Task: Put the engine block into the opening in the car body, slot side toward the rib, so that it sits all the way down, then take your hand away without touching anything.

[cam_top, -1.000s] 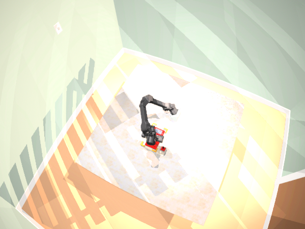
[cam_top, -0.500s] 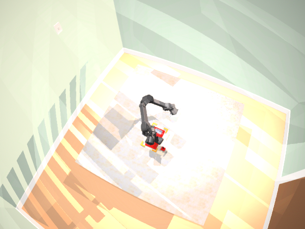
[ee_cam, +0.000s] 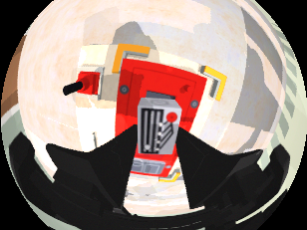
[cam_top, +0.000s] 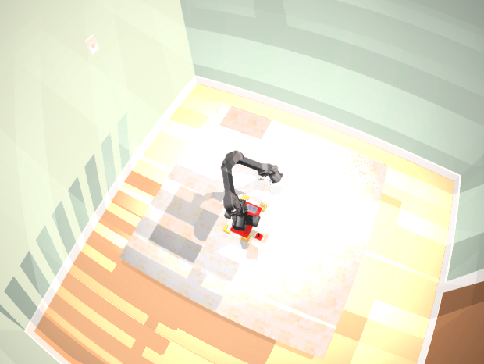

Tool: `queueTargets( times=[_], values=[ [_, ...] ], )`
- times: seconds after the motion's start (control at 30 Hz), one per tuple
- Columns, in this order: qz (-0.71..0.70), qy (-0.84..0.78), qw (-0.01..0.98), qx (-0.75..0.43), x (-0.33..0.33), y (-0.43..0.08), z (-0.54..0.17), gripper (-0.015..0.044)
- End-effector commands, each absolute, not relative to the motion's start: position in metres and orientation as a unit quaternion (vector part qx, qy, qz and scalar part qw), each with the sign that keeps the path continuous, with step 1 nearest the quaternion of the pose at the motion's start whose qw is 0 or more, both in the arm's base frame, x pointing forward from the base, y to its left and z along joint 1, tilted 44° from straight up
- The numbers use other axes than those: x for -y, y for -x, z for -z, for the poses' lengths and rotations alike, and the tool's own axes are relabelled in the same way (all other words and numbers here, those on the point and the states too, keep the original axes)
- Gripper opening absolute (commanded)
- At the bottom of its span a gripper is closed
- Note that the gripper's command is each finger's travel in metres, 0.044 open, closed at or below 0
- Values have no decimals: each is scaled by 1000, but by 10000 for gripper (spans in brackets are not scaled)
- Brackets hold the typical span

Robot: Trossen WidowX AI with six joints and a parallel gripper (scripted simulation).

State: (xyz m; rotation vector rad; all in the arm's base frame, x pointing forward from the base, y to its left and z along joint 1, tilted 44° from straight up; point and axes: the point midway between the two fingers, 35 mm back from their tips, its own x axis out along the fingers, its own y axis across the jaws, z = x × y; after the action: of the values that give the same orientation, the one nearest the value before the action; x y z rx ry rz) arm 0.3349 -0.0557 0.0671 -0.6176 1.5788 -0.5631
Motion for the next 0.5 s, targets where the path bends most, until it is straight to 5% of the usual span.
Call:
queueTargets(
  times=[0.0,0.47],
  values=[
    [232,284,623,-691,56,-335,-69,159],
    [344,176,662,-642,56,-335,-69,159]
  ],
)
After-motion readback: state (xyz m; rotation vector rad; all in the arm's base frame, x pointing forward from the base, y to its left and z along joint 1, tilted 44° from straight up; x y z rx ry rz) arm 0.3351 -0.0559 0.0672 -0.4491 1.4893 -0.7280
